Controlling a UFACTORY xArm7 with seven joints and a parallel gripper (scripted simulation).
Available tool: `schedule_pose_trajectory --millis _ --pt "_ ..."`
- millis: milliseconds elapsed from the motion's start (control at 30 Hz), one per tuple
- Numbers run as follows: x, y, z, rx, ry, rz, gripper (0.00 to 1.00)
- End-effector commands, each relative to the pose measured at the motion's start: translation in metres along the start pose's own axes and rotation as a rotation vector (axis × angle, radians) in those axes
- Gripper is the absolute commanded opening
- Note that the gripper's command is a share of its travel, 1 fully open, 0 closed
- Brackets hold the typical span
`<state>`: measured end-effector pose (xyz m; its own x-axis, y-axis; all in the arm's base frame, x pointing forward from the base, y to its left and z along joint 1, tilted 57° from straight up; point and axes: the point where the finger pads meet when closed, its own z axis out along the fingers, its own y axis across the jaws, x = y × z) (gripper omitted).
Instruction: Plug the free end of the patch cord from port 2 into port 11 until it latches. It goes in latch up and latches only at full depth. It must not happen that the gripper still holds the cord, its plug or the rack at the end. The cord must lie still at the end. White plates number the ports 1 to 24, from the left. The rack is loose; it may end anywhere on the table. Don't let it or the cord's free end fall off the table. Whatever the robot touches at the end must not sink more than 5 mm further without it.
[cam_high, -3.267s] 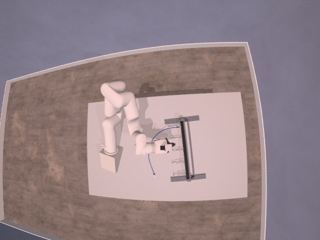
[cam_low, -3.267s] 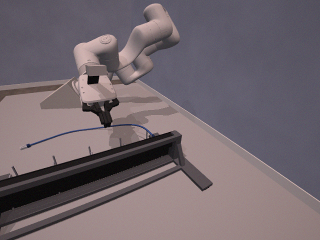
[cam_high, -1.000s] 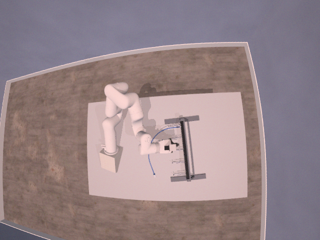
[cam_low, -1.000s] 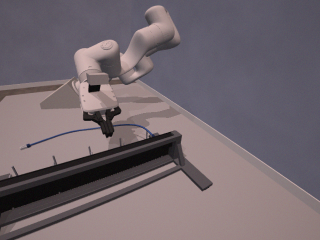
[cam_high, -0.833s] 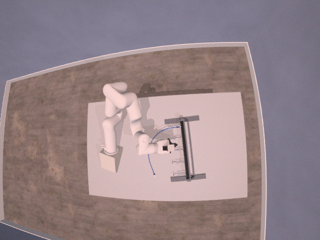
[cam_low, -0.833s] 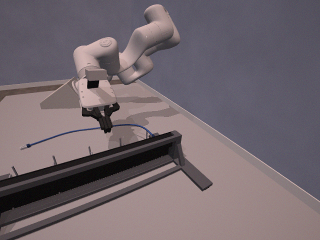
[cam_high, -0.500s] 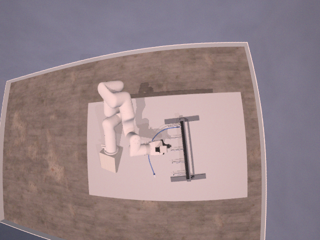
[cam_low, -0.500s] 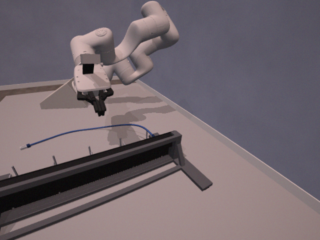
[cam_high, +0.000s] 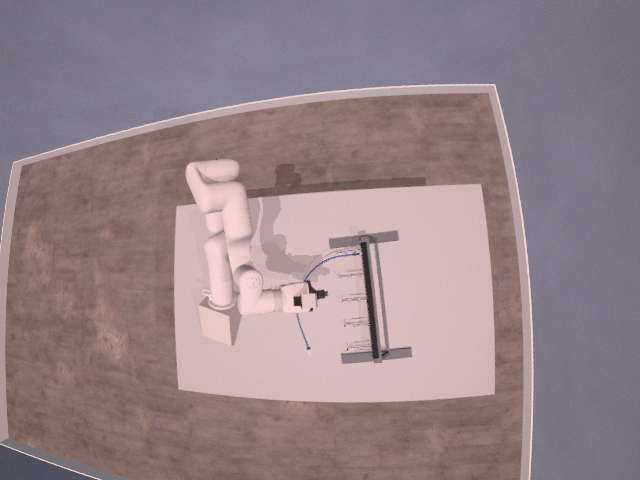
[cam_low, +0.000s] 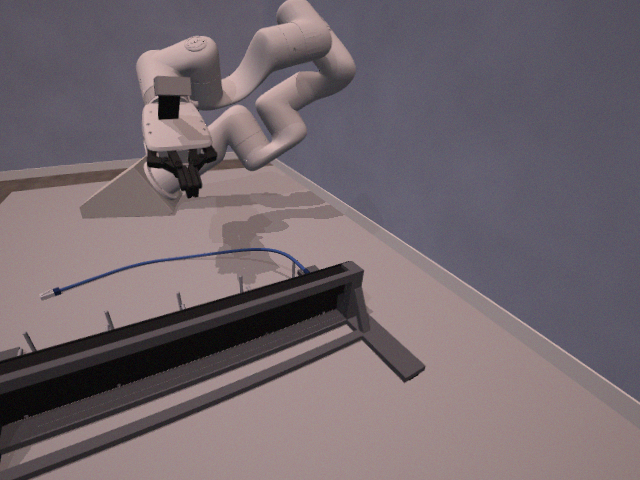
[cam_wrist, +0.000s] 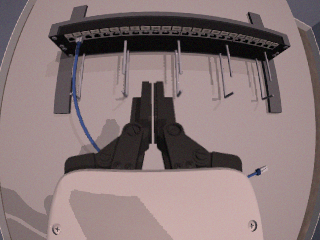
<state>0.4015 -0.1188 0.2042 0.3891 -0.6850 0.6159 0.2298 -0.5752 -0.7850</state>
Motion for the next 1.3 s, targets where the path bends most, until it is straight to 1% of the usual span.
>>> schedule_pose_trajectory --millis 0,167,300,533,600,833,967,1100,1267 --pt "0.002 0.000 -0.007 0.000 0.000 -0.003 0.00" --pt "0.002 0.003 -0.007 0.000 0.000 -0.003 0.00" --pt "0.002 0.012 -0.007 0.000 0.000 -0.003 0.00" --pt "0.002 0.041 -0.007 0.000 0.000 -0.003 0.00" --pt "0.002 0.041 -0.007 0.000 0.000 -0.003 0.00" --pt "0.002 0.076 -0.007 0.000 0.000 -0.003 0.00" --pt "0.002 0.091 -0.007 0.000 0.000 -0.003 0.00" --pt "0.002 0.098 -0.007 0.000 0.000 -0.003 0.00" --pt "0.002 0.100 -0.007 0.000 0.000 -0.003 0.00"
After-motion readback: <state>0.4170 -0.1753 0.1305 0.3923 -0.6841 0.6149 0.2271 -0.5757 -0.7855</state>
